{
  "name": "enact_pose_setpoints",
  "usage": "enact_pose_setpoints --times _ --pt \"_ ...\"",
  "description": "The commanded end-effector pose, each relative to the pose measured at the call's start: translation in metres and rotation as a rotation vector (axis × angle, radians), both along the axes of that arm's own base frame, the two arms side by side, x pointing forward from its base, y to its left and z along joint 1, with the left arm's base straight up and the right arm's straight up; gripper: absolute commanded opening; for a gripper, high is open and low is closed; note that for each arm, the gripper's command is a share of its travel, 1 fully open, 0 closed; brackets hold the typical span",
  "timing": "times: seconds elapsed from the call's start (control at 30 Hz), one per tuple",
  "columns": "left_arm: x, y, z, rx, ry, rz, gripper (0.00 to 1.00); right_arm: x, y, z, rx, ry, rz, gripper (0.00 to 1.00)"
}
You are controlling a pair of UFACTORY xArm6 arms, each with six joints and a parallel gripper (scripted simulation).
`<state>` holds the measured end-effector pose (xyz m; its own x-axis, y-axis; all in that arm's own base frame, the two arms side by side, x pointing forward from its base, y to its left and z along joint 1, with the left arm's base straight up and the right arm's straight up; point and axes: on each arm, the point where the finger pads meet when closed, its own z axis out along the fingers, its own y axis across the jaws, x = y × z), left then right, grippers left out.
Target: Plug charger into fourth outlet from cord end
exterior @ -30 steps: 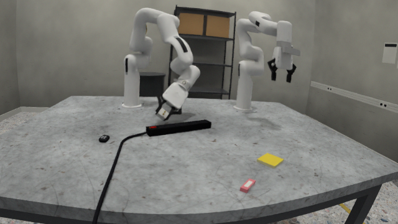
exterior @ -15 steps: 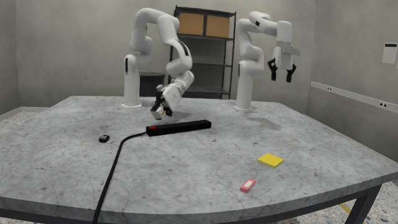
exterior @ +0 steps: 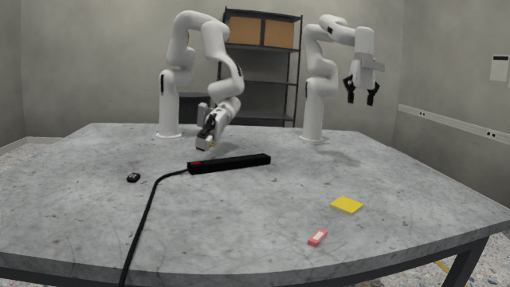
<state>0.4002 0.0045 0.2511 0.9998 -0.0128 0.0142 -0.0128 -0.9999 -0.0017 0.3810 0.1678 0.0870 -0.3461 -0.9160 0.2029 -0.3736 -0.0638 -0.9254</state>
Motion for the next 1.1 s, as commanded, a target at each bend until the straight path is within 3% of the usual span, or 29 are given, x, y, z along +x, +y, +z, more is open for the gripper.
enact_pose_setpoints --times 0.0,0.23,0.43,0.53,0.6,0.8,1.0,1.07 --pt "0.000 0.000 0.001 0.000 -0.002 0.000 1.00 0.005 0.000 0.003 -0.064 0.014 0.063 0.00" --pt "0.000 0.000 0.001 0.000 -0.002 0.000 1.00 0.017 0.016 0.015 -0.349 0.006 0.284 0.00" --pt "0.000 0.000 0.001 0.000 -0.002 0.000 1.00 0.022 0.029 0.022 -0.548 -0.010 0.423 0.00" --pt "0.000 0.000 0.001 0.000 -0.002 0.000 1.00 0.022 0.029 0.022 -0.540 -0.009 0.418 0.00" --pt "0.000 0.000 0.001 0.000 -0.002 0.000 1.00 0.022 0.031 0.023 -0.574 -0.013 0.442 0.00" --pt "0.000 0.000 0.001 0.000 -0.002 0.000 1.00 0.022 0.056 0.030 -0.835 -0.062 0.613 0.00" --pt "0.000 0.000 0.001 0.000 -0.002 0.000 1.00 0.018 0.074 0.034 -1.026 -0.112 0.726 0.00" --pt "0.000 0.000 0.001 0.000 -0.002 0.000 1.00 0.018 0.074 0.034 -1.026 -0.112 0.726 0.00"
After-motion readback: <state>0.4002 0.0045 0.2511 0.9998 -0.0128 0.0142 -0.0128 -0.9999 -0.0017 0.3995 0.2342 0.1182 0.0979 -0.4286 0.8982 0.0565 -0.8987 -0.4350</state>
